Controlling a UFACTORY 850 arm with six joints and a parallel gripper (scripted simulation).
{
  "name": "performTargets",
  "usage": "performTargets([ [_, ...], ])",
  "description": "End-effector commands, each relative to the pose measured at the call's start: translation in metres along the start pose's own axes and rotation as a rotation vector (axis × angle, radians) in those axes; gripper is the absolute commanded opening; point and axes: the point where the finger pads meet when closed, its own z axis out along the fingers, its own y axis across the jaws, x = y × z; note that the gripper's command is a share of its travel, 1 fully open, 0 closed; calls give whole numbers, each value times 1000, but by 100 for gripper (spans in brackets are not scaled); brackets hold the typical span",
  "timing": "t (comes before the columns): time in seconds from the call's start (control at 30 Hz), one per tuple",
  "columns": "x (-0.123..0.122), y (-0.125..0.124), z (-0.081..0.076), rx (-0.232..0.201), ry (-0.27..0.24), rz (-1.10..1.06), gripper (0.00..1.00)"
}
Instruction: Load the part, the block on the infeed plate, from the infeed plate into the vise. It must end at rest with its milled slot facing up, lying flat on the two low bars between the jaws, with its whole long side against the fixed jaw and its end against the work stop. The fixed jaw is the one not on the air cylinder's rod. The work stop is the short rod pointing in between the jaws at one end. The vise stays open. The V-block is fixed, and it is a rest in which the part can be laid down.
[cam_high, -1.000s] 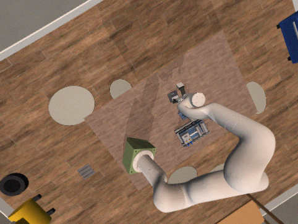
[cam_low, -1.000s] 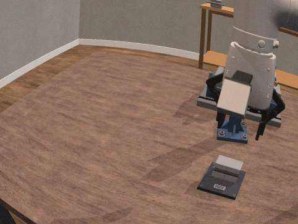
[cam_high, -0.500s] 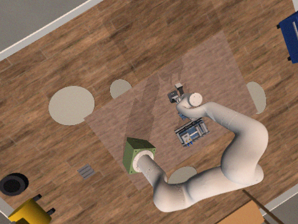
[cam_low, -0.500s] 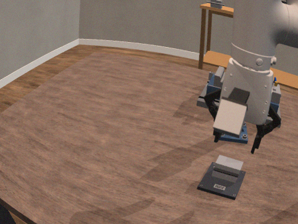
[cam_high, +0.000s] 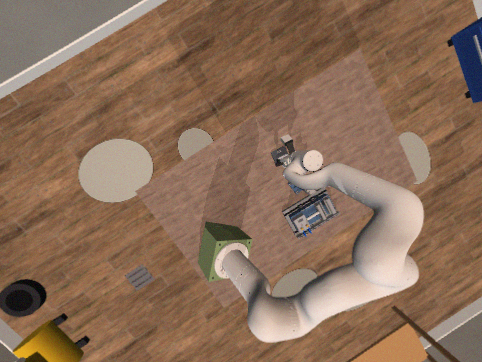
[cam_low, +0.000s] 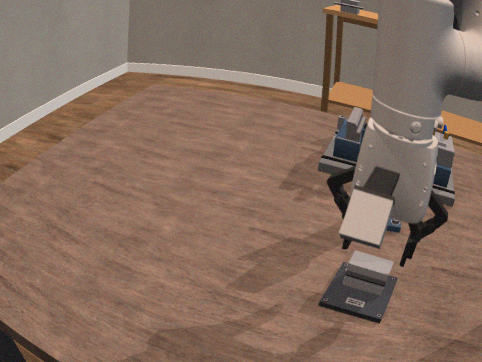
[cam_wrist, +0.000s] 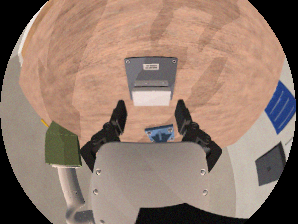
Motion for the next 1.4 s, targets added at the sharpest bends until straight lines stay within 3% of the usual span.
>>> performTargets([
  [0.0,1,1,3,-2,2,0,89],
  [0.43,1,1,22,-2,2,0,89],
  [1.37,1,1,36,-2,2,0,89],
])
